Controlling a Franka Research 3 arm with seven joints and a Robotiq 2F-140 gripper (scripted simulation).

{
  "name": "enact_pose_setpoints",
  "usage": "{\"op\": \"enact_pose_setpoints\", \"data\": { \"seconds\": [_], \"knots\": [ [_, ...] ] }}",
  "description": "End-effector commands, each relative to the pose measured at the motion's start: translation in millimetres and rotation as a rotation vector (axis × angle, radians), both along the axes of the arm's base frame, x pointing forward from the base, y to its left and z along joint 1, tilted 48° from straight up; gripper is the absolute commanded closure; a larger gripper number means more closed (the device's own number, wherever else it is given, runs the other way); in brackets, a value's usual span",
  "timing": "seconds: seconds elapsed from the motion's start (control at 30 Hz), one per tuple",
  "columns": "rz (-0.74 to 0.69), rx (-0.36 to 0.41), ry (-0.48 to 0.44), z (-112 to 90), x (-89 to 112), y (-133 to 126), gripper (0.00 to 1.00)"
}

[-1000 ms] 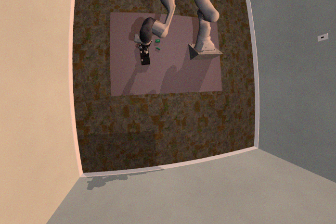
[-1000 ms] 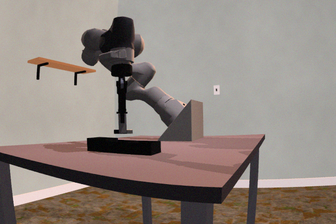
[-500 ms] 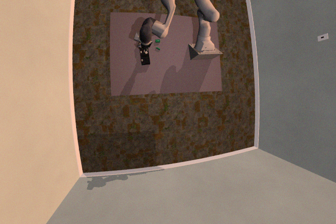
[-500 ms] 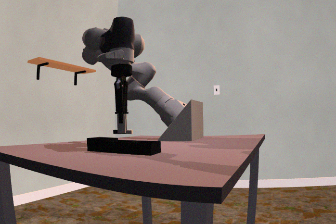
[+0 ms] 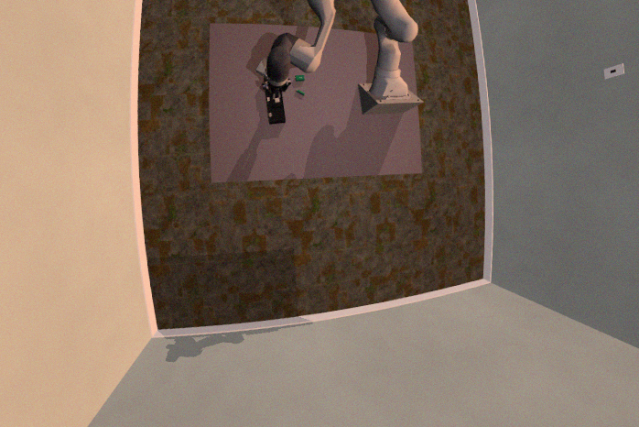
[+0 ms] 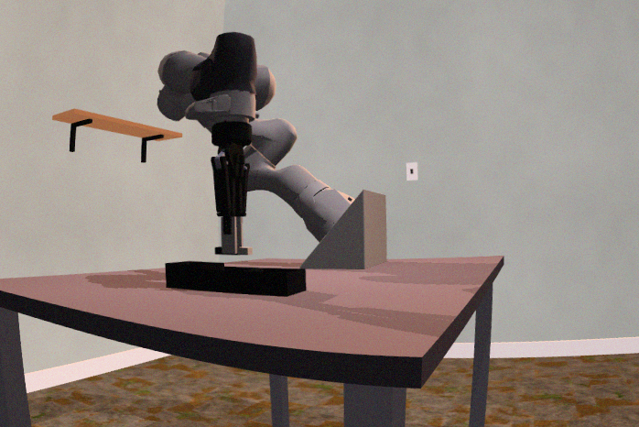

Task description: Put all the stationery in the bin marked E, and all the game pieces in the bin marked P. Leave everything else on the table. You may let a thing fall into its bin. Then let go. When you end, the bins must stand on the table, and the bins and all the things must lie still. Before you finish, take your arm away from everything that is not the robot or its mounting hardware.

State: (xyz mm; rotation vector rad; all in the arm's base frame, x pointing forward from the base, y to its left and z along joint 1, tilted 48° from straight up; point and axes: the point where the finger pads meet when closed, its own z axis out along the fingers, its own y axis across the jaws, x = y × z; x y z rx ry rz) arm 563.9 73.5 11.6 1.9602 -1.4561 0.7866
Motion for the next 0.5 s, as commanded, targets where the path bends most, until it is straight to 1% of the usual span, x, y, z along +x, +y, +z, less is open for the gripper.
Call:
{"op": "enact_pose_setpoints", "data": {
  "seconds": [0.0, 0.47],
  "knots": [
    [-0.065, 0.02, -0.088, -1.2, -0.8, 3.0, 0.89],
    [-0.065, 0.02, -0.088, -0.5, -1.6, 2.3, 0.89]
  ]
}}
